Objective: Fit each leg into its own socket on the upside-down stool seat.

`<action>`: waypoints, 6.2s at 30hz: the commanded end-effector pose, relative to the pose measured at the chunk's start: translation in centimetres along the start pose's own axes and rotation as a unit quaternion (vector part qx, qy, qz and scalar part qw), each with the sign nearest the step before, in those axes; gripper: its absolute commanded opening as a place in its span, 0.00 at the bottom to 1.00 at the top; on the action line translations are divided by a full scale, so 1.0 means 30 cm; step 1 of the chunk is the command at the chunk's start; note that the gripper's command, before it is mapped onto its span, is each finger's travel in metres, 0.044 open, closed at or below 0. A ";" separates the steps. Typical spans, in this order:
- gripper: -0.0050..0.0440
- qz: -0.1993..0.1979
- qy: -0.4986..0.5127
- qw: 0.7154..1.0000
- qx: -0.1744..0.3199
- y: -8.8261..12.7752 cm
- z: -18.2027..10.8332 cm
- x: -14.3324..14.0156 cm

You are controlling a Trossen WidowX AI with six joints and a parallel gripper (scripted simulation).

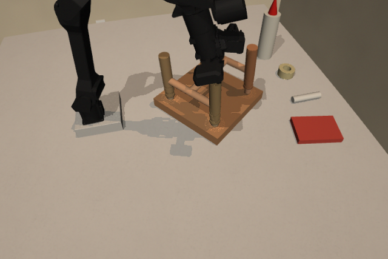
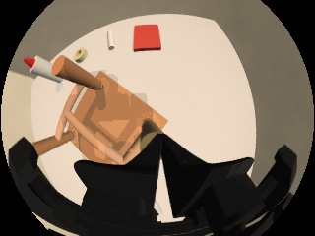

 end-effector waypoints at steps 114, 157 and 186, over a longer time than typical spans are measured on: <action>0.10 0.084 0.210 0.974 0.006 0.100 -0.379 0.416; 0.10 0.084 0.210 0.974 0.006 0.089 -0.382 0.417; 0.10 0.084 0.210 0.974 0.006 0.081 -0.385 0.418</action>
Point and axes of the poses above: the point midway between the two fingers, 35 mm back from their tips, its own y axis back along the fingers, its own x axis across the jaws, z = x × y, the point moved 9 cm from there along y, back along the fingers, and after that the axes turned 13 degrees about y, right-handed, at the moved point
